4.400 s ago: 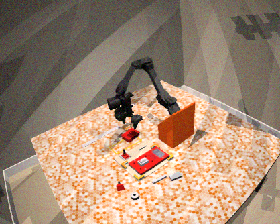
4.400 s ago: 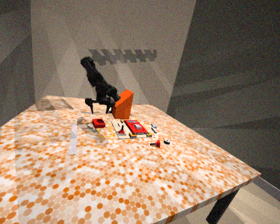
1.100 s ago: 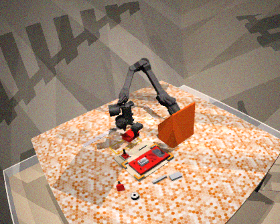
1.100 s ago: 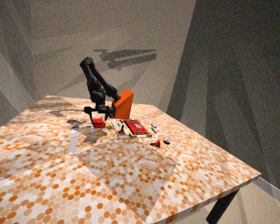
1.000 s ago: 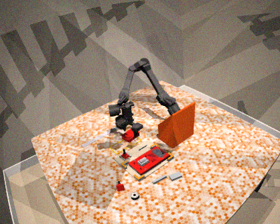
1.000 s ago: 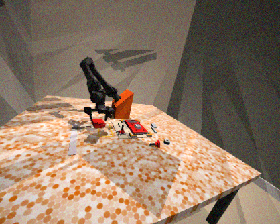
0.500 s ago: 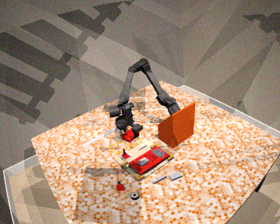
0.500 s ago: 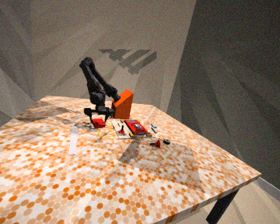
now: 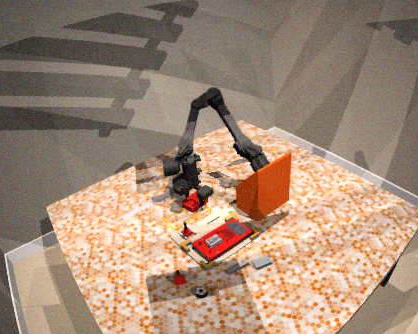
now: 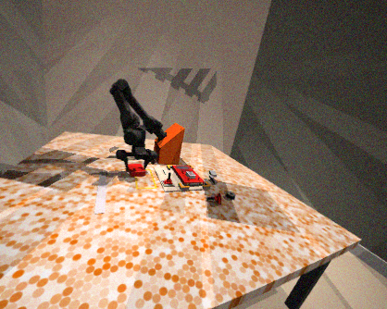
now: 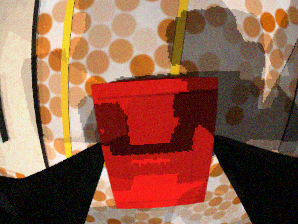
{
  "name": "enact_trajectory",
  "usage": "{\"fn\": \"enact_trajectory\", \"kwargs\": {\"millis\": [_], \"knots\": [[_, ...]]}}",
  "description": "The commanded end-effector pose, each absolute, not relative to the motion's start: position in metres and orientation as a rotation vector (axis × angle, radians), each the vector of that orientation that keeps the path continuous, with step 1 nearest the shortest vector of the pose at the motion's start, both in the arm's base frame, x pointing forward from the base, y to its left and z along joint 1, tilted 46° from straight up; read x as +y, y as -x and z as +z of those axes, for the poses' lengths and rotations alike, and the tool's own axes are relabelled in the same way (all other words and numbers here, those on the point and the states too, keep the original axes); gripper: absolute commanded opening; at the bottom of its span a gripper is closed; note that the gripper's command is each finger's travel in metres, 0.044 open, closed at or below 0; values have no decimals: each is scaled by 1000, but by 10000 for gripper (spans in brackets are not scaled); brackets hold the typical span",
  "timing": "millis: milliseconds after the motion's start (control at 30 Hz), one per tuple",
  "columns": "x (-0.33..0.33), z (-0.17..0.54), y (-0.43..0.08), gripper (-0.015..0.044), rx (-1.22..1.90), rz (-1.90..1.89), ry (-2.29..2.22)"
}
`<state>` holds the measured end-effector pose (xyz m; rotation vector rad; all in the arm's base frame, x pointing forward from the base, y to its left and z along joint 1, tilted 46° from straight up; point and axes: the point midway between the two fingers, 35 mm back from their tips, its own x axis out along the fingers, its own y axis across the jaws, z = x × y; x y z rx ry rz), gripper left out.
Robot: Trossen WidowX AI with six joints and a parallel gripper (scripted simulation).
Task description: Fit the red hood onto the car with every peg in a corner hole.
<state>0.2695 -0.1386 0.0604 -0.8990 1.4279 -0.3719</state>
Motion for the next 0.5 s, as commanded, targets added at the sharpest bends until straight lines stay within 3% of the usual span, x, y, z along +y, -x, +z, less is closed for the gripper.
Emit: {"fn": "enact_trajectory", "kwargs": {"millis": [0, 267, 467], "knots": [[-139, 61, -269, 348, 1428, -373, 898], [-139, 61, -269, 295, 1428, -373, 898], [-136, 63, -269, 137, 1429, -371, 900]]}}
